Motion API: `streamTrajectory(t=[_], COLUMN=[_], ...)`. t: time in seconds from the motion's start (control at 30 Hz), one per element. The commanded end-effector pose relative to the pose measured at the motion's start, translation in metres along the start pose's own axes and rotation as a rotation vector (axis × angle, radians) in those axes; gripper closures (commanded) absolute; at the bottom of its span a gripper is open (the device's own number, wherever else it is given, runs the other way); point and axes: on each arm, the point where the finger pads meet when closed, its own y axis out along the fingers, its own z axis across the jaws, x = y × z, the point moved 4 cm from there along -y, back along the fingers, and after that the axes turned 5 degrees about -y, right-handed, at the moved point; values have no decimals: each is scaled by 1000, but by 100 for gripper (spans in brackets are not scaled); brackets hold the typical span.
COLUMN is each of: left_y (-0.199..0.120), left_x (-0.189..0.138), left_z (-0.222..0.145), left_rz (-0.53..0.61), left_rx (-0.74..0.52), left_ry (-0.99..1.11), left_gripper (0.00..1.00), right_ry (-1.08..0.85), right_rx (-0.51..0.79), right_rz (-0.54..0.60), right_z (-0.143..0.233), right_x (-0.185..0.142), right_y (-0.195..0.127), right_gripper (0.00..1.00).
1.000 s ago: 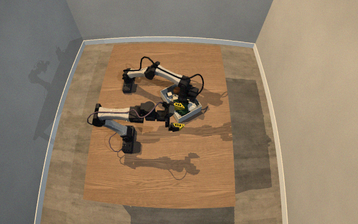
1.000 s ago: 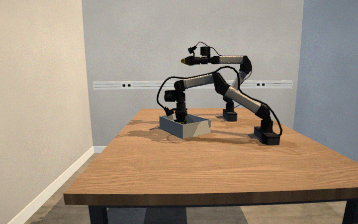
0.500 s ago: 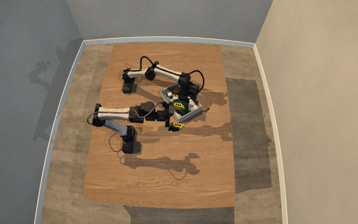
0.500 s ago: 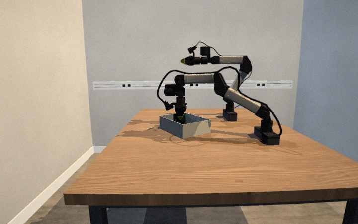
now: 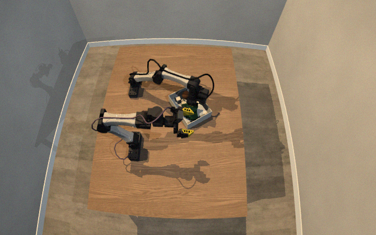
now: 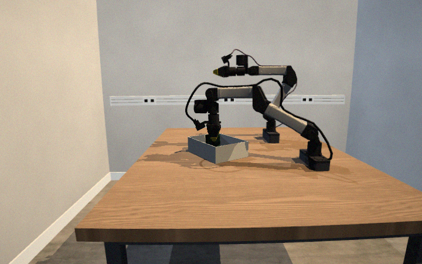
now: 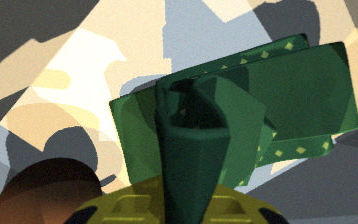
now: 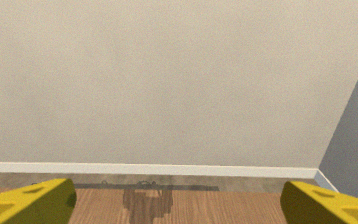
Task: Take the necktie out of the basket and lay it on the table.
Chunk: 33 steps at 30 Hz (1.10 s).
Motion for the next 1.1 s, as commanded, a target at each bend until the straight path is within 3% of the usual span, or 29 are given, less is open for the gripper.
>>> streamTrajectory(t=[0.0,0.6,1.07], left_y=[-33,-96,-163], left_x=[2,0,1], left_z=[-2,-3,-4], left_rz=[9,12,12], left_rx=[12,13,13], left_ry=[1,2,2], left_gripper=[93,93,93], right_ry=[0,0,0], right_rx=[-1,-1,-1], right_rz=[-8,-7,-7], right_z=[0,0,0], right_x=[2,1,1], right_y=[0,0,0], right_gripper=[0,0,0])
